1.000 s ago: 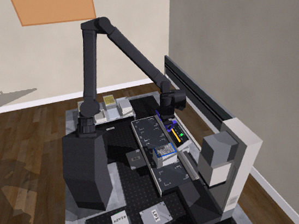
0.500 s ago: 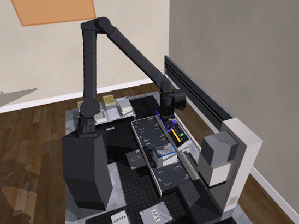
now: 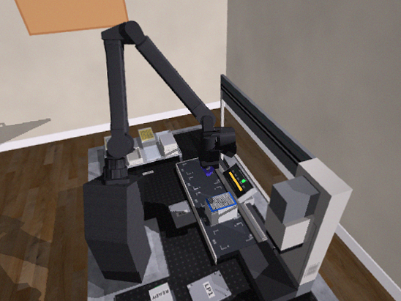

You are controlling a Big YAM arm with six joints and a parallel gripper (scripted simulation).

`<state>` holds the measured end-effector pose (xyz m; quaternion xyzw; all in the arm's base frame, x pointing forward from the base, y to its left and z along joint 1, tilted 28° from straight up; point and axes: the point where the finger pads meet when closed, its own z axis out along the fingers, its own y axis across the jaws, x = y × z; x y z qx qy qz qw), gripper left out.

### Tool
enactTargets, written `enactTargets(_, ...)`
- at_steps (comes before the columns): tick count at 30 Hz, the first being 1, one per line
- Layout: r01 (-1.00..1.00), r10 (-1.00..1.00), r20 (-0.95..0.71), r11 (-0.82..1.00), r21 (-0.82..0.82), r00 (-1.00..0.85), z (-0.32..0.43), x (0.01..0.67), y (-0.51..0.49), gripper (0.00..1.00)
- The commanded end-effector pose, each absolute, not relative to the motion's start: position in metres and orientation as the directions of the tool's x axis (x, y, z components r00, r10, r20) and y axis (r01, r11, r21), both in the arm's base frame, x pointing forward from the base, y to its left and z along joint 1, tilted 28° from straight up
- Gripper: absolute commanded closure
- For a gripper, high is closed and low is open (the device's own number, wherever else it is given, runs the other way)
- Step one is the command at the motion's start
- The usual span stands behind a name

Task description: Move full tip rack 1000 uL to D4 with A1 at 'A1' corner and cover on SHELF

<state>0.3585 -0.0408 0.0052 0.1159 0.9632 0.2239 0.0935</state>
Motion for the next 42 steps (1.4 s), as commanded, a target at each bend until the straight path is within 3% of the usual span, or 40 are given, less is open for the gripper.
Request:
enactTargets(1,0.258,0.361,-0.150,0.849,0.461,-0.921,0.014,0.361,-0.051,1.00)
enactTargets(32,0.679,0.728,0.104,0.564,0.470,-0.678,0.002,0.340,-0.046,1.00)
enactTargets(42,0.797,0.825,0.190,0.411,0.444,-0.532,-0.019,0.294,-0.033,1.00)
